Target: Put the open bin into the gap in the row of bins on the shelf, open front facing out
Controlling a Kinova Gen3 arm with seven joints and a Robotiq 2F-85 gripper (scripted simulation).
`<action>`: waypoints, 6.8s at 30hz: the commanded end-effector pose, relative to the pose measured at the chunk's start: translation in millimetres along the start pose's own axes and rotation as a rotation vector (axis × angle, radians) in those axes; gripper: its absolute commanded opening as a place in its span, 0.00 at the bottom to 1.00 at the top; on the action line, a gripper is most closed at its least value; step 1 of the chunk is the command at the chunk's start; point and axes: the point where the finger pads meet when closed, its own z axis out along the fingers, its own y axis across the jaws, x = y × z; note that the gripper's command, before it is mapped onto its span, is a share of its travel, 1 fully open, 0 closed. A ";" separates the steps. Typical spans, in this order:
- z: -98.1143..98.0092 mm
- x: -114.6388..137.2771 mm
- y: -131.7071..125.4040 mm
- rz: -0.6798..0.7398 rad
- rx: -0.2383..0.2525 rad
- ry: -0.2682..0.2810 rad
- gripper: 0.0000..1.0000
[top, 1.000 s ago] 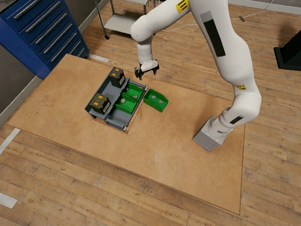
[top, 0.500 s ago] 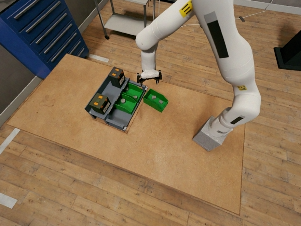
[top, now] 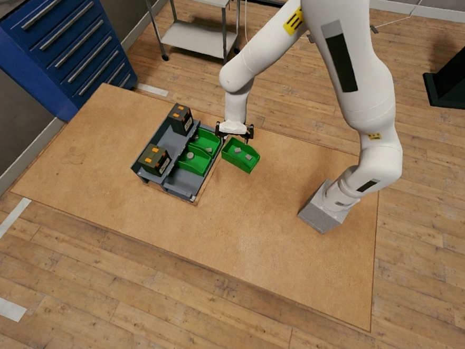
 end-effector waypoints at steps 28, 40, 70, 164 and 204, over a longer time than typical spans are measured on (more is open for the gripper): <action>28.6 67.6 -23.1 0.508 -0.100 0.053 1.00; 25.6 60.6 -20.7 0.711 -0.139 0.075 1.00; 23.0 54.3 -18.6 1.015 -0.198 0.108 1.00; 21.6 49.1 -18.0 1.792 -0.348 0.190 1.00; 21.6 49.1 -18.0 1.792 -0.348 0.190 1.00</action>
